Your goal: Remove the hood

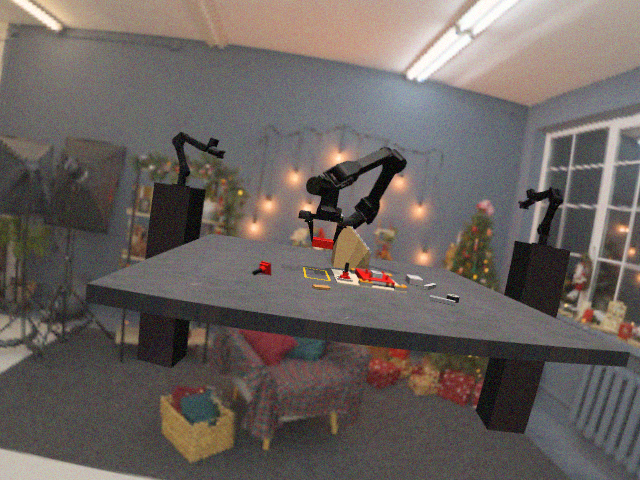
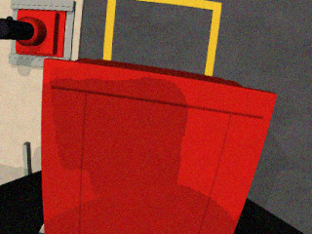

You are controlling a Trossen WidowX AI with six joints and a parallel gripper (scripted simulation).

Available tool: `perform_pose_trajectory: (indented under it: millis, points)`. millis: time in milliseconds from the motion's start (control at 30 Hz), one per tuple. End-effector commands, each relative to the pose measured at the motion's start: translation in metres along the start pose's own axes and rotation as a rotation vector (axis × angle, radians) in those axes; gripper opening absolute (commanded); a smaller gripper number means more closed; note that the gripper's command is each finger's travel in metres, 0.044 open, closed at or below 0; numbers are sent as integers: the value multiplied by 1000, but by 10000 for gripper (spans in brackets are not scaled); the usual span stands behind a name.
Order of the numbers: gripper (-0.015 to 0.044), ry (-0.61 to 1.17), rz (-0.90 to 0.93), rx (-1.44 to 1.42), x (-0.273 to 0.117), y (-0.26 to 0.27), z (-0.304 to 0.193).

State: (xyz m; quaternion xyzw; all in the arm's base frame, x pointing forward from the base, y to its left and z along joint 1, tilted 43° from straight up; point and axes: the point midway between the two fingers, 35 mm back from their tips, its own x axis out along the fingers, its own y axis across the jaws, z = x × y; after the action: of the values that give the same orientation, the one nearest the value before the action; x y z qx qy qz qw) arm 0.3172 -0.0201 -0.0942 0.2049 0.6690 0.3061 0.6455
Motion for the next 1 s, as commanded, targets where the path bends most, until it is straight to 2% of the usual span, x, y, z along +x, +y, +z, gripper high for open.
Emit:
perform_pose_trajectory:
  millis: [0,967]
  points:
    - [0,-2,-2,-14,-1,-5,0]
    - [0,-3,-2,-14,26,-6,2]
